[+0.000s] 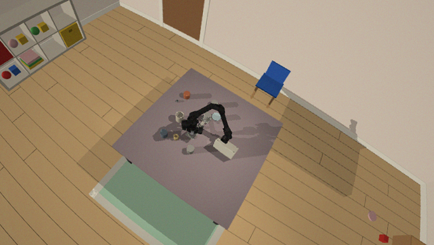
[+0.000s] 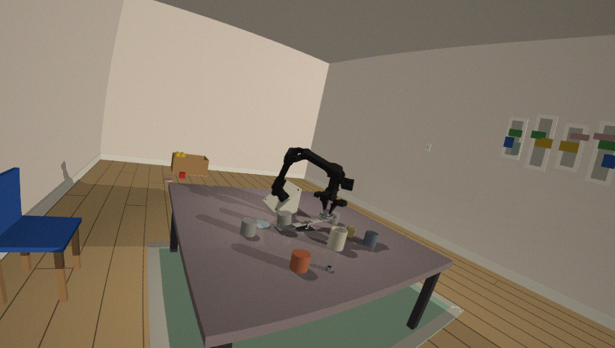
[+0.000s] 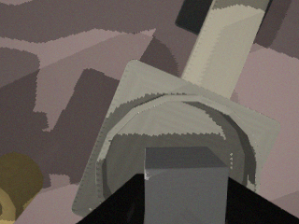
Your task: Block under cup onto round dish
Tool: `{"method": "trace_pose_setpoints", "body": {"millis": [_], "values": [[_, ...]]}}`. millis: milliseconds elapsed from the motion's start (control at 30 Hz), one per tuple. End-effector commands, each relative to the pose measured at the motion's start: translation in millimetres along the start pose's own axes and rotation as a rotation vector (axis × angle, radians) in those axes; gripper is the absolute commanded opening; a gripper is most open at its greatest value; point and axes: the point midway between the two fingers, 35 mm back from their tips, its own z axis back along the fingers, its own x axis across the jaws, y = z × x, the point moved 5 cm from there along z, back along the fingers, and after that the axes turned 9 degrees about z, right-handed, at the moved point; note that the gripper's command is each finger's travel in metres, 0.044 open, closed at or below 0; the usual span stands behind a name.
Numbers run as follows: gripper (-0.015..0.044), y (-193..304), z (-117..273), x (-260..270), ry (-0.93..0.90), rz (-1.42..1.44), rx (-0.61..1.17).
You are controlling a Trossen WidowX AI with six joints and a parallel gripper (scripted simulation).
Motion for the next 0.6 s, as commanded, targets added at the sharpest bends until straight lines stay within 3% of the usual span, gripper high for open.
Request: {"method": "trace_pose_setpoints", "body": {"millis": [0, 433, 567], "values": [[0.0, 2, 19, 2, -0.007, 0.0, 0.002], [0.0, 3, 81, -1, -0.006, 0.0, 0.003], [0.0, 1, 84, -2, -0.006, 0.001, 0.004]]}}
